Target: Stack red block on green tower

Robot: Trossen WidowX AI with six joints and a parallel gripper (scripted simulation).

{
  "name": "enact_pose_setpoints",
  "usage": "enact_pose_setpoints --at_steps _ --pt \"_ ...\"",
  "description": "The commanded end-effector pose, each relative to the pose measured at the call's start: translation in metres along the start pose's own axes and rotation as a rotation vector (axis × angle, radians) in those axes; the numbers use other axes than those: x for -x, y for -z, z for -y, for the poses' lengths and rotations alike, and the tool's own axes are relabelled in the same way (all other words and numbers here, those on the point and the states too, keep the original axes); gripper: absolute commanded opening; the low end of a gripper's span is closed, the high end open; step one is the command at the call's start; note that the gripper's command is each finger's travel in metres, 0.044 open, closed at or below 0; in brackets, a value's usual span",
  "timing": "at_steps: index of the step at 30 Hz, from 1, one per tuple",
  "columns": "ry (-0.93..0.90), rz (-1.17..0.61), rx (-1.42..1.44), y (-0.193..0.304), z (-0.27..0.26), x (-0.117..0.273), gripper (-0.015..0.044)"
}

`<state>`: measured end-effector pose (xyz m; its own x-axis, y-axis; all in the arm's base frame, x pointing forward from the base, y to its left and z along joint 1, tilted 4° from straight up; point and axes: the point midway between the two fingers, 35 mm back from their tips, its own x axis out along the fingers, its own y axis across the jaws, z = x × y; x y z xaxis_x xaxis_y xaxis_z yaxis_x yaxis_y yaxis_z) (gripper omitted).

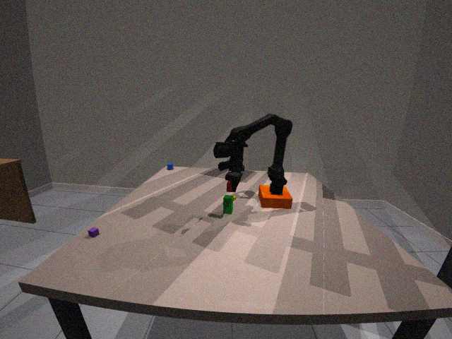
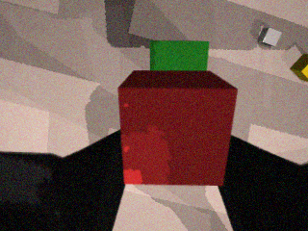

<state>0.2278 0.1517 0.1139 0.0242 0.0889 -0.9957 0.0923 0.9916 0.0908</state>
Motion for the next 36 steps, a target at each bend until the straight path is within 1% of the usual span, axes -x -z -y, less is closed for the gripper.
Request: enact_pose_setpoints --at_steps 1,5,14,23,36 --pt "0.0 -0.005 0.001 -0.021 0.005 -0.001 0.0" --pt "0.0 -0.004 0.003 -0.029 0.007 -0.001 0.0" --pt "0.0 -0.005 0.002 -0.015 0.007 -0.01 0.0" --pt "0.0 -0.005 0.002 -0.015 0.008 -0.038 0.0" --pt "0.0 -0.005 0.002 -0.015 0.008 -0.038 0.0"
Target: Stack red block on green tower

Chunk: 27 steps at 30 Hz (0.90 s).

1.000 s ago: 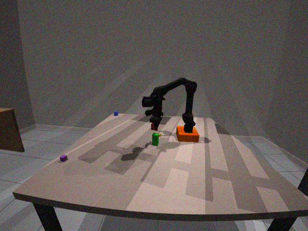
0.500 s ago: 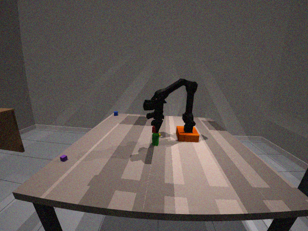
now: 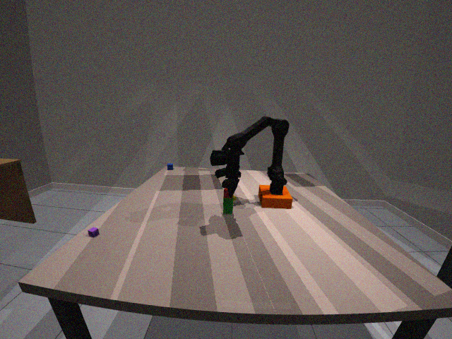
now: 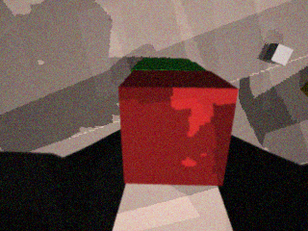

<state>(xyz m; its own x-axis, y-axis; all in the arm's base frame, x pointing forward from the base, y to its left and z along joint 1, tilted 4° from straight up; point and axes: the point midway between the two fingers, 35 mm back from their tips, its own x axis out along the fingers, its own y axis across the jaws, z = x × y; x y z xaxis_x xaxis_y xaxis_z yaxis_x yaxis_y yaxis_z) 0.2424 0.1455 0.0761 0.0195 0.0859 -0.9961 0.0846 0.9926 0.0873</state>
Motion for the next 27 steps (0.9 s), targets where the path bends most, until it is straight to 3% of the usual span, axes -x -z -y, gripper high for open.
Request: enact_pose_setpoints --at_steps 1,15,27 --pt "-0.003 -0.001 -0.005 0.0 -0.0006 -0.0004 0.0" --pt "-0.003 -0.001 -0.005 0.0 -0.0007 -0.0003 0.0" --pt "0.0 0.0 0.0 -0.0001 -0.0001 -0.0005 0.0315"
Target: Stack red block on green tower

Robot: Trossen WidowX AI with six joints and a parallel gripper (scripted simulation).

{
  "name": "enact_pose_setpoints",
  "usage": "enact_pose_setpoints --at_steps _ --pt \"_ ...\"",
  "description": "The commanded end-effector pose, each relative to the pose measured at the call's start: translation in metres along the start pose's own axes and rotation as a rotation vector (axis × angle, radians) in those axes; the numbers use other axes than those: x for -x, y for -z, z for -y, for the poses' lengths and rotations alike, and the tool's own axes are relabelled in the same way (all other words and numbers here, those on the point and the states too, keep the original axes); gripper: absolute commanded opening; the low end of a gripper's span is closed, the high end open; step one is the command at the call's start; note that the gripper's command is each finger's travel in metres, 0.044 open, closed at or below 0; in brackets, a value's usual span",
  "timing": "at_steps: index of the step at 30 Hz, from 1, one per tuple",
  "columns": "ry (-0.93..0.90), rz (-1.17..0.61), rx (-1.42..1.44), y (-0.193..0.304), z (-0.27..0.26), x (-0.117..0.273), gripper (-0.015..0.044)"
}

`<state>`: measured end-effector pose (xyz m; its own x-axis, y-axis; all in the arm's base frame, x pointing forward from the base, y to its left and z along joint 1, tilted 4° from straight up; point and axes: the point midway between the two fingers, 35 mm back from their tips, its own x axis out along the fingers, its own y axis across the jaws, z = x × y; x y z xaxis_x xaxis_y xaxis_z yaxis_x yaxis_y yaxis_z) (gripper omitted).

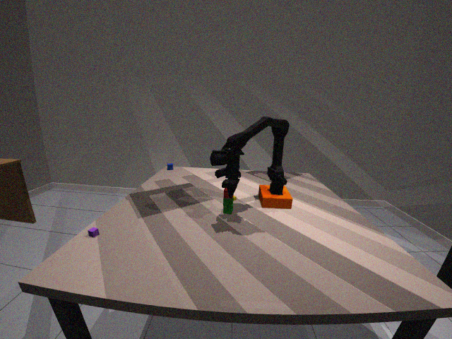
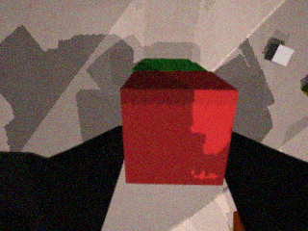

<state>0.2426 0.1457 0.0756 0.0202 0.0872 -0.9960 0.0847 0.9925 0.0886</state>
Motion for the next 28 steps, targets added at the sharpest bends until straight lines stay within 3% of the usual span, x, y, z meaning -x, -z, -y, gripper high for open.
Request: enact_pose_setpoints --at_steps 1,5,28 --pt "0.001 0.0 0.0 0.0 0.0002 -0.0001 0.0341" --pt "0.001 0.0 0.0 0.0 0.0002 -0.0001 0.044" --pt "0.001 0.0 0.0 0.0 0.0002 -0.0001 0.044"
